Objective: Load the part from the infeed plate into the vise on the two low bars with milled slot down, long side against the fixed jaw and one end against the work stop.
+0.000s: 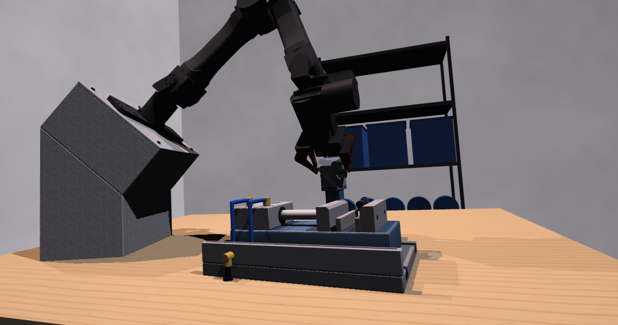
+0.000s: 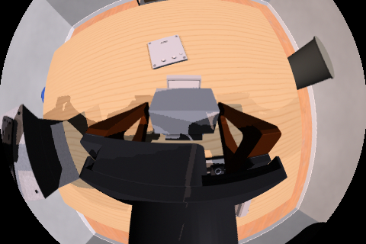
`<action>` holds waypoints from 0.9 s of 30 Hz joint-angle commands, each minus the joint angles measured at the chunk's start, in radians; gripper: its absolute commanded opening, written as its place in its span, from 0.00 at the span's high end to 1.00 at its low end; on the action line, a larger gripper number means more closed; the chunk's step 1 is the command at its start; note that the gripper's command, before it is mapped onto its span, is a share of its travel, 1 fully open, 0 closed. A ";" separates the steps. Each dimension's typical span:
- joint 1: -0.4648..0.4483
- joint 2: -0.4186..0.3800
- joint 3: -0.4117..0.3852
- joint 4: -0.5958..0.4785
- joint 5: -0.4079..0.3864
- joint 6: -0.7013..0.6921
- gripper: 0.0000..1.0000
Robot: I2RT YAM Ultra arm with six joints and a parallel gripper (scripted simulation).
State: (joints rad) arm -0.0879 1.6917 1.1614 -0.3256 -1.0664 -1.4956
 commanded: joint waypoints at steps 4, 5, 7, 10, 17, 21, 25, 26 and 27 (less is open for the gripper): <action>0.012 -0.042 -0.015 -0.020 0.025 0.013 0.19; 0.013 -0.044 -0.017 -0.022 0.030 0.014 0.19; 0.009 -0.049 -0.021 -0.024 0.042 0.017 0.19; 0.018 -0.058 -0.006 -0.027 0.061 0.022 0.19; 0.024 -0.071 -0.013 -0.036 0.097 0.029 0.19; 0.038 -0.083 -0.018 -0.043 0.129 0.035 0.19; 0.046 -0.096 -0.016 -0.052 0.164 0.043 0.19; 0.050 -0.099 -0.016 -0.054 0.174 0.045 0.19; 0.052 -0.102 -0.015 -0.056 0.183 0.047 0.19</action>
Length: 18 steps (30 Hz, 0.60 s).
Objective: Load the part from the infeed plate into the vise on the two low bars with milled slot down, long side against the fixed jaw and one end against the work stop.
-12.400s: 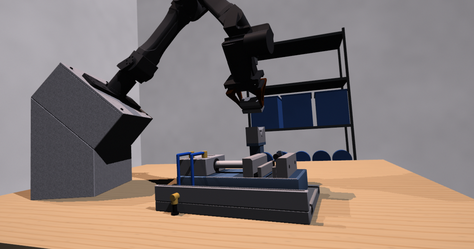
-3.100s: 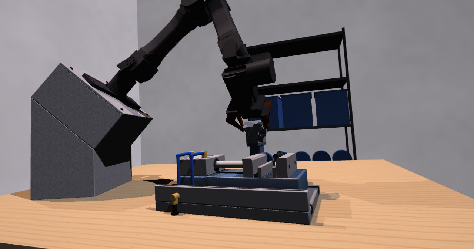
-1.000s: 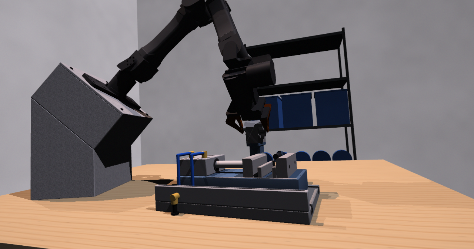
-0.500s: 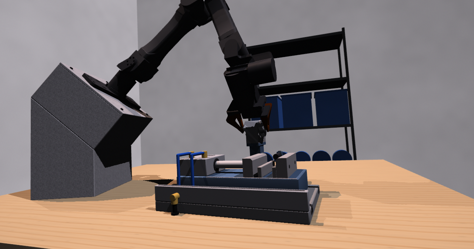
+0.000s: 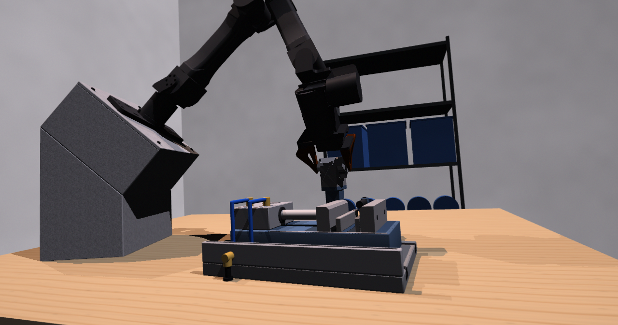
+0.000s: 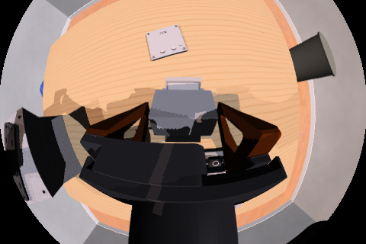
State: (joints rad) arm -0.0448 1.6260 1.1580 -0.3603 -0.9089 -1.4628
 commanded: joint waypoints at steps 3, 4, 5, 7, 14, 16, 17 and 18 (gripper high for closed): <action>0.015 -0.043 -0.008 -0.026 0.045 0.018 0.19; 0.015 -0.043 -0.008 -0.026 0.045 0.018 0.19; 0.005 -0.047 -0.005 -0.028 0.056 0.022 0.19; 0.024 -0.054 -0.001 -0.033 0.076 0.026 0.19; 0.048 -0.078 0.024 -0.051 0.154 0.044 0.19; 0.056 -0.084 0.026 -0.057 0.178 0.049 0.19; 0.060 -0.087 0.027 -0.060 0.190 0.052 0.19; 0.064 -0.090 0.028 -0.063 0.203 0.054 0.19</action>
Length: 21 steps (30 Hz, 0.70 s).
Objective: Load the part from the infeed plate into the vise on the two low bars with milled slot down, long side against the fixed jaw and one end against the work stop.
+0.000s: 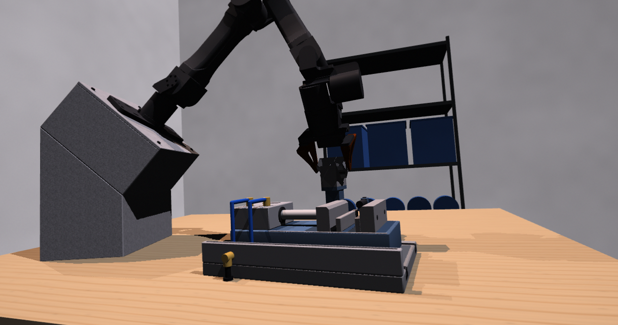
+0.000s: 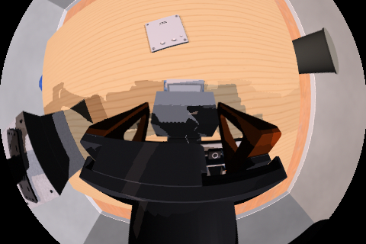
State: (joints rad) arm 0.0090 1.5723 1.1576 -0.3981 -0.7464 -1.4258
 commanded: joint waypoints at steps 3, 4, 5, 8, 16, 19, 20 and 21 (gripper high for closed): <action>0.014 -0.039 0.029 -0.028 0.053 0.020 0.19; 0.015 -0.042 0.031 -0.033 0.067 0.023 0.19; 0.024 -0.044 0.032 -0.036 0.079 0.026 0.19; 0.037 -0.053 0.035 -0.046 0.118 0.034 0.19; 0.077 -0.070 0.050 -0.077 0.228 0.059 0.19; 0.088 -0.073 0.054 -0.085 0.257 0.065 0.19; 0.088 -0.073 0.054 -0.085 0.257 0.065 0.19; 0.094 -0.074 0.058 -0.091 0.273 0.069 0.19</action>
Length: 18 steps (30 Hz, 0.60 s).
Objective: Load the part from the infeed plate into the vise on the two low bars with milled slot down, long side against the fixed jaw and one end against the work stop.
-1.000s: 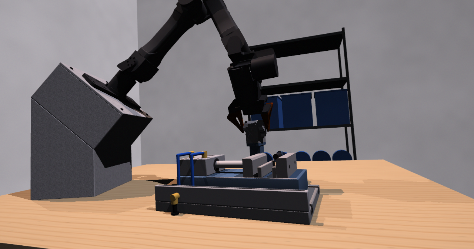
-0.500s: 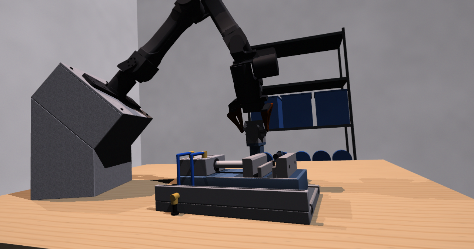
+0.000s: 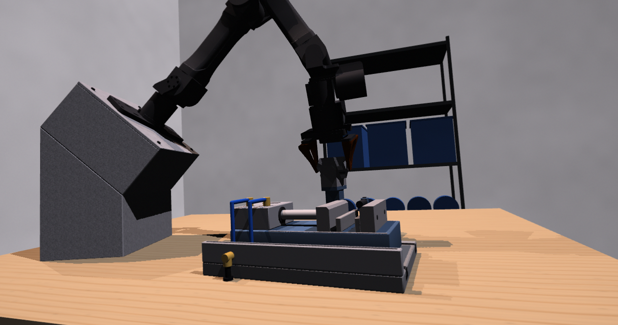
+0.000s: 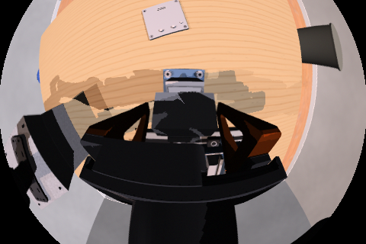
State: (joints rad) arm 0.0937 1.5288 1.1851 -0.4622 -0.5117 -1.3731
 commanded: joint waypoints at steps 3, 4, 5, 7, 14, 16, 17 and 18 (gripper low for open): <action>0.026 -0.035 0.037 -0.039 0.082 0.026 0.19; 0.032 -0.036 0.040 -0.043 0.097 0.030 0.19; 0.038 -0.037 0.042 -0.048 0.111 0.033 0.19; 0.050 -0.039 0.048 -0.057 0.141 0.041 0.19; 0.093 -0.039 0.071 -0.091 0.249 0.067 0.19; 0.093 -0.039 0.071 -0.091 0.249 0.067 0.19; 0.101 -0.035 0.077 -0.098 0.267 0.072 0.19; 0.107 -0.031 0.080 -0.103 0.283 0.076 0.19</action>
State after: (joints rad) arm 0.1864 1.5208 1.2308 -0.5354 -0.2779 -1.3167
